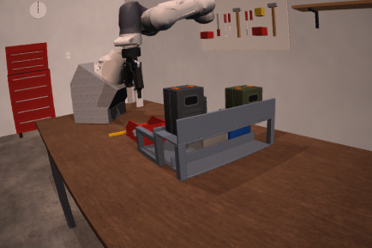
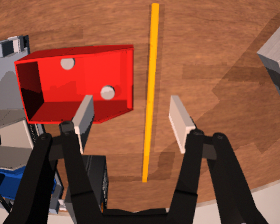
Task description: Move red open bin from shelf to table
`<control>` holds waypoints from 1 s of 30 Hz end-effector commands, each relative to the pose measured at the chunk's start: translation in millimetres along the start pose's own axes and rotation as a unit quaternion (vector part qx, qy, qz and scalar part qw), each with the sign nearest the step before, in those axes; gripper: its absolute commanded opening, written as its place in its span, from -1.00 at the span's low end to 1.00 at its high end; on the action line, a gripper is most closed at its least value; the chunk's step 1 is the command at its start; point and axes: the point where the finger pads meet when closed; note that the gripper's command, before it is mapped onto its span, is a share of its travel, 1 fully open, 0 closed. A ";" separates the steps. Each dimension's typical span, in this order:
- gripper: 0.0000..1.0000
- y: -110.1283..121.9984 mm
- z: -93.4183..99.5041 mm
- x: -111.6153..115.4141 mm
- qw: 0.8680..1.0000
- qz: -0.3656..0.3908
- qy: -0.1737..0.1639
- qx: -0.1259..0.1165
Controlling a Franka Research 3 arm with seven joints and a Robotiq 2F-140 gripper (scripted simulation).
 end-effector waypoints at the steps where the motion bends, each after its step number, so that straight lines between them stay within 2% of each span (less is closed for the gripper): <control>1: 0.15 2.8 0.4 0.4 1.000 0.002 0.012 -0.007; 3: 0.15 0.6 0.1 0.0 1.000 0.000 0.003 -0.001; 7: 0.15 2.8 0.3 0.7 1.000 0.002 0.012 -0.007; 19: 0.15 2.8 0.3 0.7 1.000 0.002 0.012 -0.007; 20: 0.15 0.6 0.1 0.1 1.000 0.001 0.003 -0.001; 30: 0.15 2.7 0.2 0.9 1.000 0.002 0.012 -0.007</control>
Point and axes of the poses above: the point where the finger pads meet when closed, its own z axis back along the fingers, its own y axis across the jaws, x = y × z, and after that the axes turned 15 degrees about z, right-handed
